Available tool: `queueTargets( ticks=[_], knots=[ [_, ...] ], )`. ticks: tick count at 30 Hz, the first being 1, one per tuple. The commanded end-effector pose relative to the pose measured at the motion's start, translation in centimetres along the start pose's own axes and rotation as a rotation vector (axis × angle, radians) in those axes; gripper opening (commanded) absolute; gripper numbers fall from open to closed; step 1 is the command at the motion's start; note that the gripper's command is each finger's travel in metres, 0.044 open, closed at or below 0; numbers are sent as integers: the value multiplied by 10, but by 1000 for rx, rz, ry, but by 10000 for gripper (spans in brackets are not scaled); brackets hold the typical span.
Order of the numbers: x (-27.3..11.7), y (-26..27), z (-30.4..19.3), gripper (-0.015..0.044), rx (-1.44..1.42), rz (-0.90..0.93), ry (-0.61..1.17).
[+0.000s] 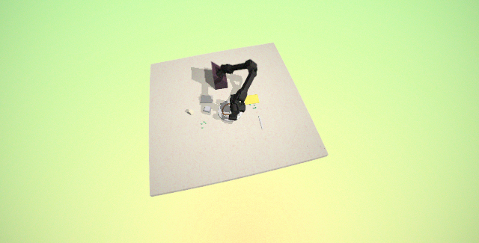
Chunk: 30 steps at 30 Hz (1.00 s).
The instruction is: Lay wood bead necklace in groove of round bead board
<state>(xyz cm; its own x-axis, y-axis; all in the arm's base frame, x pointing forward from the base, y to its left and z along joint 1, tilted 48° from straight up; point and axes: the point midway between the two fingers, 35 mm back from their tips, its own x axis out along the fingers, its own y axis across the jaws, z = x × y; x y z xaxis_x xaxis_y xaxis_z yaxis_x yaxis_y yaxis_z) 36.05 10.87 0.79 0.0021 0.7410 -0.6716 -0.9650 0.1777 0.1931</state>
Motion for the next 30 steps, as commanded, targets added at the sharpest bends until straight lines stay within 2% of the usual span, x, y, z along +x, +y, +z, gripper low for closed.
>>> queueTargets(
  ticks=[1,10,30],
  knots=[
    [-4,-1,-10,361,29,-1,1],
    [-29,-1,-75,125,240,-2,4],
    [-16,-1,-83,120,263,-5,2]
  ],
)
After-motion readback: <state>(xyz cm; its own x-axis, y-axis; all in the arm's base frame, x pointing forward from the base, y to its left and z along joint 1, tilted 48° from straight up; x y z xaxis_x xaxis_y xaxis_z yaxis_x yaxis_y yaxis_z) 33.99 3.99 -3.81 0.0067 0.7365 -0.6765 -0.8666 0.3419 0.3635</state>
